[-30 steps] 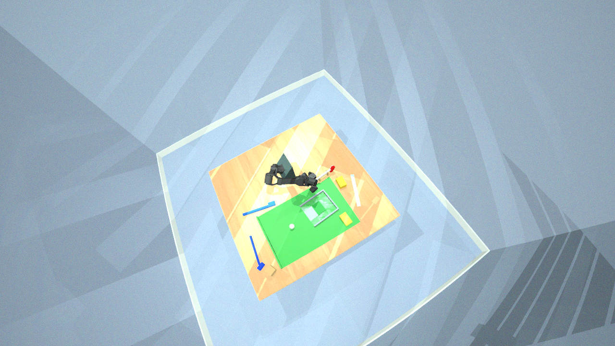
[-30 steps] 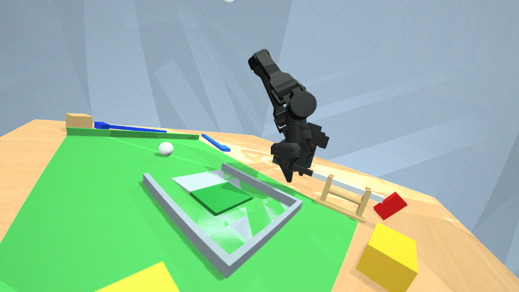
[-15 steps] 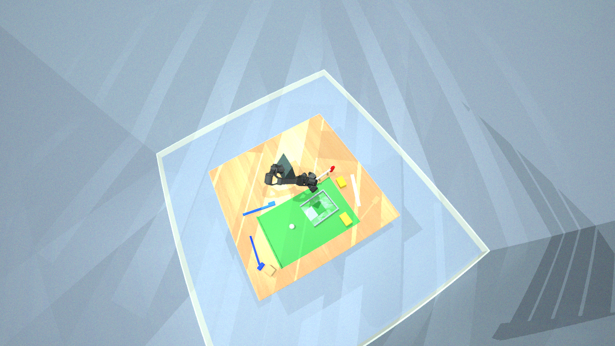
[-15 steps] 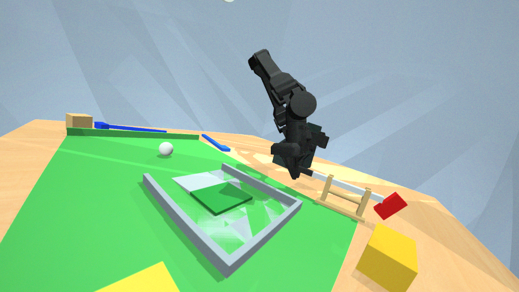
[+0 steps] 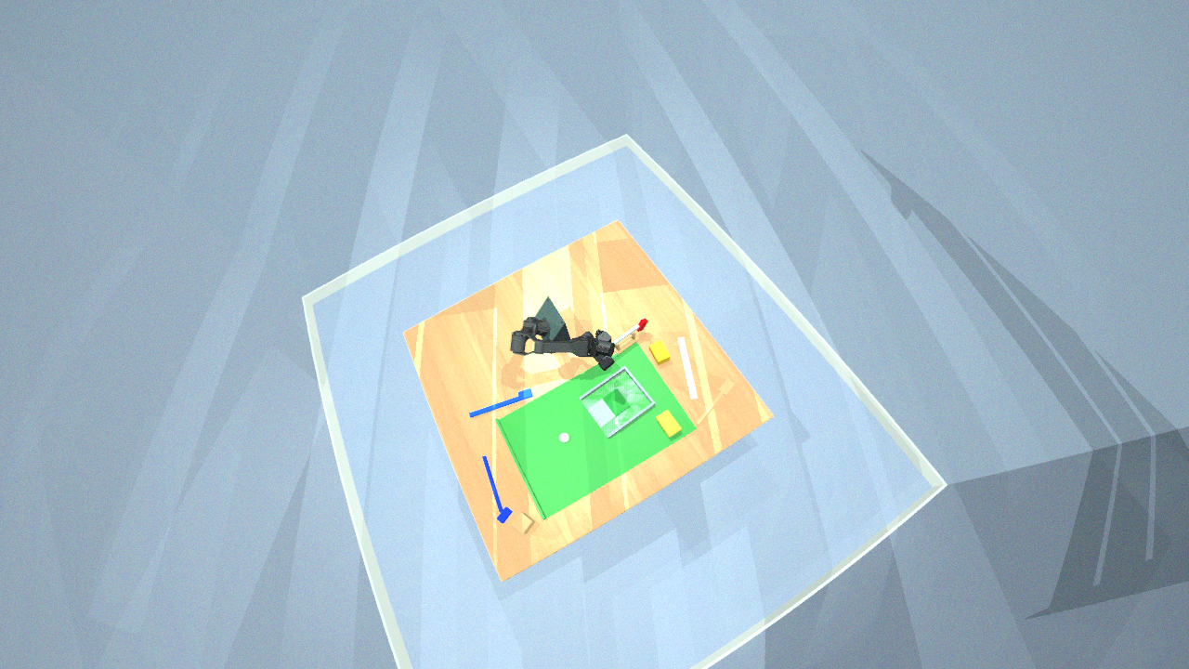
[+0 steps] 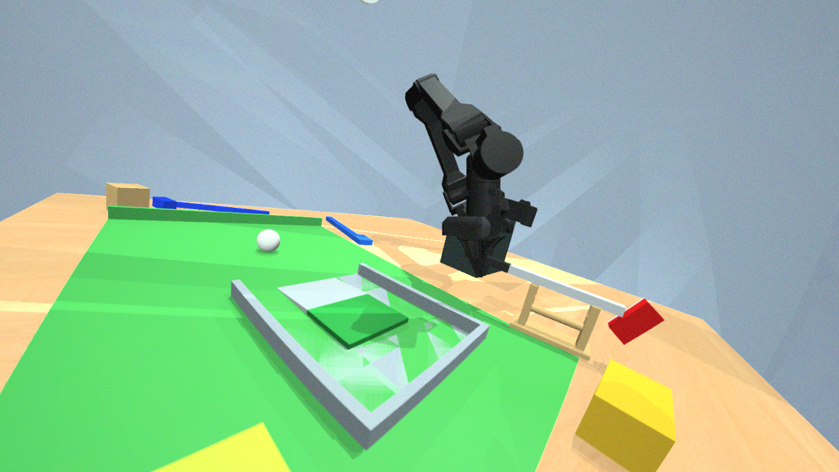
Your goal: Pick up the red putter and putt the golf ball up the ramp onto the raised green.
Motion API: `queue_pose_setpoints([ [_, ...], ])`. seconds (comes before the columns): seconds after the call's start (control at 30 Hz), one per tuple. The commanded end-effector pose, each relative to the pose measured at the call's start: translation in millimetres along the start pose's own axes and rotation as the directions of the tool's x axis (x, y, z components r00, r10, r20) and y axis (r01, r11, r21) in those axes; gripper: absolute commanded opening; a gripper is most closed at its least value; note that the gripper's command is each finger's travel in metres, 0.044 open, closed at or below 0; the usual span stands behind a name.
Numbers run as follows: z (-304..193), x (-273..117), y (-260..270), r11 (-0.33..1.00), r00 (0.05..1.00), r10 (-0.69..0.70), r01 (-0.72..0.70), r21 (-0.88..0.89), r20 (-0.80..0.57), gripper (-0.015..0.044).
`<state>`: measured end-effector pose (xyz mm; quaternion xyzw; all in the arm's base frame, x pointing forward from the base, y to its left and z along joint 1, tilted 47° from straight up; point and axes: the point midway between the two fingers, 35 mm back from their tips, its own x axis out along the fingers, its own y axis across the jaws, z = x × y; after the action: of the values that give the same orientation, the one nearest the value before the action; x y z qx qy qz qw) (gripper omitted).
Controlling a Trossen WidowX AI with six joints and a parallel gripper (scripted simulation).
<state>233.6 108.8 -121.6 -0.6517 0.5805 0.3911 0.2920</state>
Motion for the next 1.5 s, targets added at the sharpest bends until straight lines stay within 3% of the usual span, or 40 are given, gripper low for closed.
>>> queue_pose_setpoints([
  [0.0,10,-30,-4,1.000,1.000,-0.017,0.017,0.003,0.025,0.0000],
  [0.2,19,-73,1,1.000,1.000,-0.015,0.015,0.003,0.024,0.0000],
  [0.37,14,-69,-3,1.000,1.000,-0.021,0.021,0.020,0.016,0.0000],
  [0.77,-70,-105,-41,0.917,0.998,-0.064,0.061,0.395,-0.006,0.0000],
  [1.1,-161,-131,-51,0.713,0.994,-0.086,0.105,0.693,-0.062,0.0000],
  [1.47,-262,-157,-30,0.378,0.986,-0.075,0.168,0.910,-0.151,0.0000],
])
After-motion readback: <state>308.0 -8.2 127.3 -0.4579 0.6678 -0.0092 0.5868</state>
